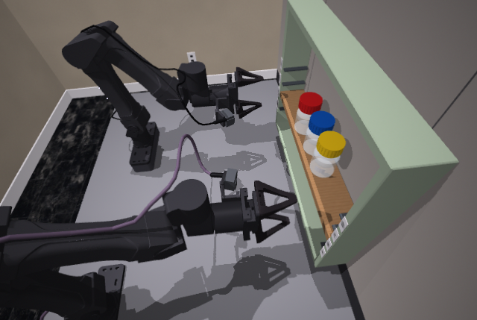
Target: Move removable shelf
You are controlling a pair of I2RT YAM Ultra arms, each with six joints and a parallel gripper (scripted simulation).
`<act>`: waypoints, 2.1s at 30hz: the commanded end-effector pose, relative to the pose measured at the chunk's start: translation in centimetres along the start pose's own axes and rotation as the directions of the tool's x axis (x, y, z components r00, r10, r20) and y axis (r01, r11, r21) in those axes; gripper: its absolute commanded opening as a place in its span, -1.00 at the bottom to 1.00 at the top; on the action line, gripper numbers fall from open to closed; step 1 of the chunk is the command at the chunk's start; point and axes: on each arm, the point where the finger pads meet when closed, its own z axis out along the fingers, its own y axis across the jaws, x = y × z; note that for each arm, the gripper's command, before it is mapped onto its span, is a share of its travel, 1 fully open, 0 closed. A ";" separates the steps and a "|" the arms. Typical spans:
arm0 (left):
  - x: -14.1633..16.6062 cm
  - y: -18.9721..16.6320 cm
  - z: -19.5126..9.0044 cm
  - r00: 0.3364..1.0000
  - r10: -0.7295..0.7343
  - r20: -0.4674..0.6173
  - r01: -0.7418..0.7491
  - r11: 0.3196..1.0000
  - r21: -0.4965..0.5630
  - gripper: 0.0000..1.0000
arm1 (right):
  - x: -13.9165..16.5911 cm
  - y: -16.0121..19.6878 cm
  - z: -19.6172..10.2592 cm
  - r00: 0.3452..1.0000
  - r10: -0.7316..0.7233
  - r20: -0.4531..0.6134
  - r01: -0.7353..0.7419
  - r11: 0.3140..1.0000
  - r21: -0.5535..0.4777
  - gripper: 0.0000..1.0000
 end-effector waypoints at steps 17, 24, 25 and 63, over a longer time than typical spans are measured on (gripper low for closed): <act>-1.1 -0.9 0.7 1.000 -0.007 -0.003 0.007 1.000 -0.024 1.00 | -1.2 0.9 0.7 1.000 0.012 0.000 -0.012 1.000 0.027 1.00; -1.5 -1.7 0.9 1.000 -0.007 -0.003 0.007 1.000 -0.024 1.00 | -1.6 1.6 0.9 1.000 0.012 0.000 -0.012 1.000 0.027 1.00; -1.6 -1.8 0.9 1.000 -0.007 -0.003 0.007 1.000 -0.024 1.00 | -1.7 1.7 0.9 1.000 0.012 0.000 -0.012 1.000 0.027 1.00; -3.4 -5.1 1.9 1.000 -0.007 -0.003 0.007 1.000 -0.024 1.00 | -3.4 5.0 1.9 1.000 0.012 0.000 -0.012 1.000 0.027 1.00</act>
